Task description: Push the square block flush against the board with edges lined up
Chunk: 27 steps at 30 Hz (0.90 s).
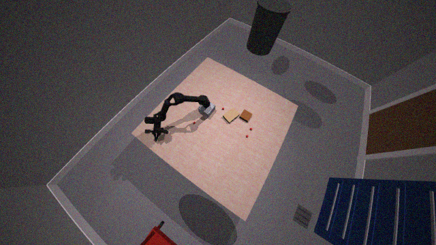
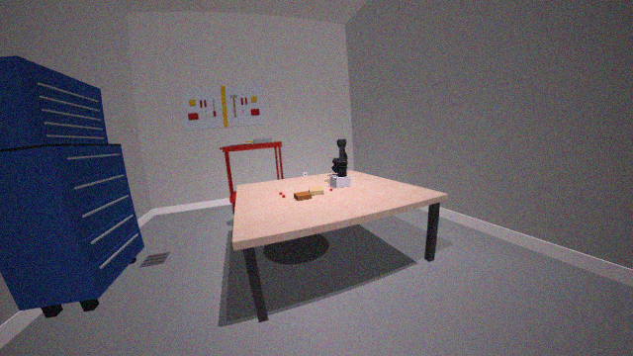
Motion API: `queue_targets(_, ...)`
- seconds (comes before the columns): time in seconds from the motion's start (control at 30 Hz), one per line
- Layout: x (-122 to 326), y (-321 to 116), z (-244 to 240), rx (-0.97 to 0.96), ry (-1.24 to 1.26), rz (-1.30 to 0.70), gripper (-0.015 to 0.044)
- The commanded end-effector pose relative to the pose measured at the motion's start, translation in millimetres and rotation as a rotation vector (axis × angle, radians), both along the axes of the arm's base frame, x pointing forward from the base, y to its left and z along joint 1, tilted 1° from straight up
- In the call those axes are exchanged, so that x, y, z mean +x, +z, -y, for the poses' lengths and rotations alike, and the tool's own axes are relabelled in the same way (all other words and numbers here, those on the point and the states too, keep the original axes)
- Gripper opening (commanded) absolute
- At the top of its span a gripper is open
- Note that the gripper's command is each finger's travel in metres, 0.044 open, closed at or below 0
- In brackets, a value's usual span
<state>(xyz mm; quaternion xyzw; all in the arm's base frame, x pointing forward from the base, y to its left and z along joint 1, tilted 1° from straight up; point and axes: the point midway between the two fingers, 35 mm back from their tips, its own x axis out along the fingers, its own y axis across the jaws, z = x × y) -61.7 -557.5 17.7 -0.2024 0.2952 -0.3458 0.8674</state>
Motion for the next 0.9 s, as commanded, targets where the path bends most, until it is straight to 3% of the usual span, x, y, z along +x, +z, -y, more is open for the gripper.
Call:
queue_targets(0.0, 64.6, -0.7, -2.7, 0.074, 0.067, -0.001, 0.0000)
queue_targets(0.4, 250.9, -8.5, -60.7, 0.285, 0.279, -0.081, 0.0000)
queue_targets(0.87, 430.6, -13.1, -224.1, 0.447, 0.608, -0.283, 0.0000)
